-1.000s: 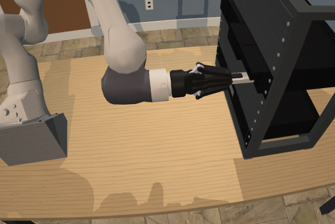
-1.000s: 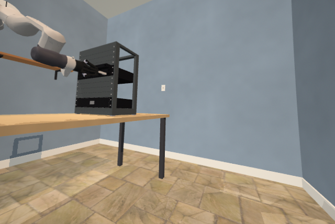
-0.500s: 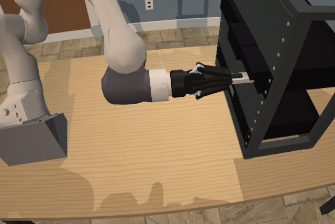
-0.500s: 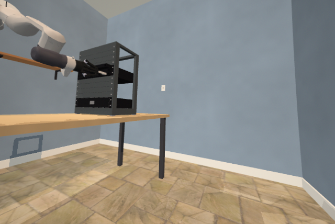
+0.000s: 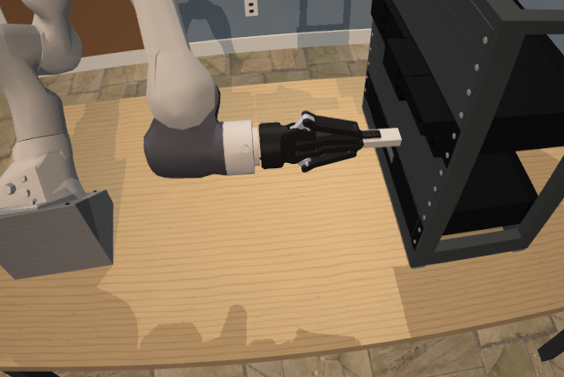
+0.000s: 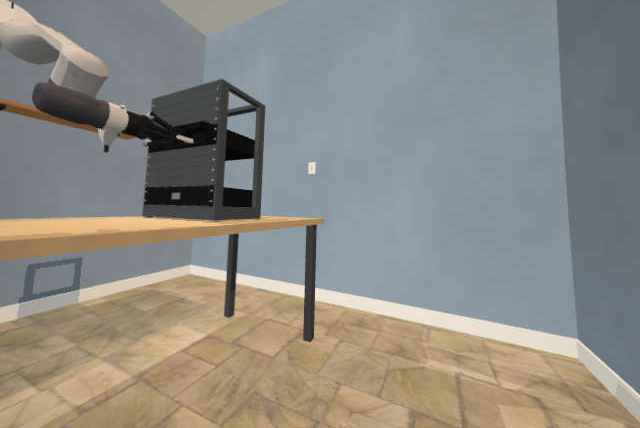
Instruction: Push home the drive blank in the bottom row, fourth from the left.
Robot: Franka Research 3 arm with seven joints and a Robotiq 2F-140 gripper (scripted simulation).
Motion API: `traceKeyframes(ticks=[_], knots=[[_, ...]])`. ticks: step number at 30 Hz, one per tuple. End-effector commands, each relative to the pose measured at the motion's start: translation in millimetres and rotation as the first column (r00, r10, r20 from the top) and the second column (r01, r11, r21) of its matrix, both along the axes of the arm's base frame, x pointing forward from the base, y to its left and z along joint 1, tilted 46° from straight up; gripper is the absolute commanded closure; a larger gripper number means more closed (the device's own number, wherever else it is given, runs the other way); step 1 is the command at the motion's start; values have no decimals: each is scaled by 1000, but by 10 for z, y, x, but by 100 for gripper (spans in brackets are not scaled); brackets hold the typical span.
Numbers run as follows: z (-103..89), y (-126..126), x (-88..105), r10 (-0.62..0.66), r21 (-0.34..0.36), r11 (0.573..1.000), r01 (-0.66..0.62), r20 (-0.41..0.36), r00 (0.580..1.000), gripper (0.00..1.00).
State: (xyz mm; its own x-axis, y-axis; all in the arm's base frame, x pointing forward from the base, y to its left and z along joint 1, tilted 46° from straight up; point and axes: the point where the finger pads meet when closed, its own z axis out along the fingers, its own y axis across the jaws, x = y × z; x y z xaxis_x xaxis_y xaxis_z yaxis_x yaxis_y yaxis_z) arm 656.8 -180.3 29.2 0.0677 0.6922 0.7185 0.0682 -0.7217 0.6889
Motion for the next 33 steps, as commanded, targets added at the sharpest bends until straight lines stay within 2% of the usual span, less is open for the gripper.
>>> traceKeyframes(ticks=[1, 7, 21, 26, 32, 33], knots=[[97, 1, -97, 7, -12, 1000, -6, 23, 1000, 100], [116, -3, -302, 7, -12, 1000, -6, 23, 1000, 100], [127, -8, -394, 7, -12, 1000, -6, 23, 1000, 100], [148, -20, -565, 7, -12, 1000, -6, 23, 1000, 100], [188, -41, -884, 7, -12, 1000, -6, 23, 1000, 100], [188, -41, -884, 7, -12, 1000, -6, 23, 1000, 100]])
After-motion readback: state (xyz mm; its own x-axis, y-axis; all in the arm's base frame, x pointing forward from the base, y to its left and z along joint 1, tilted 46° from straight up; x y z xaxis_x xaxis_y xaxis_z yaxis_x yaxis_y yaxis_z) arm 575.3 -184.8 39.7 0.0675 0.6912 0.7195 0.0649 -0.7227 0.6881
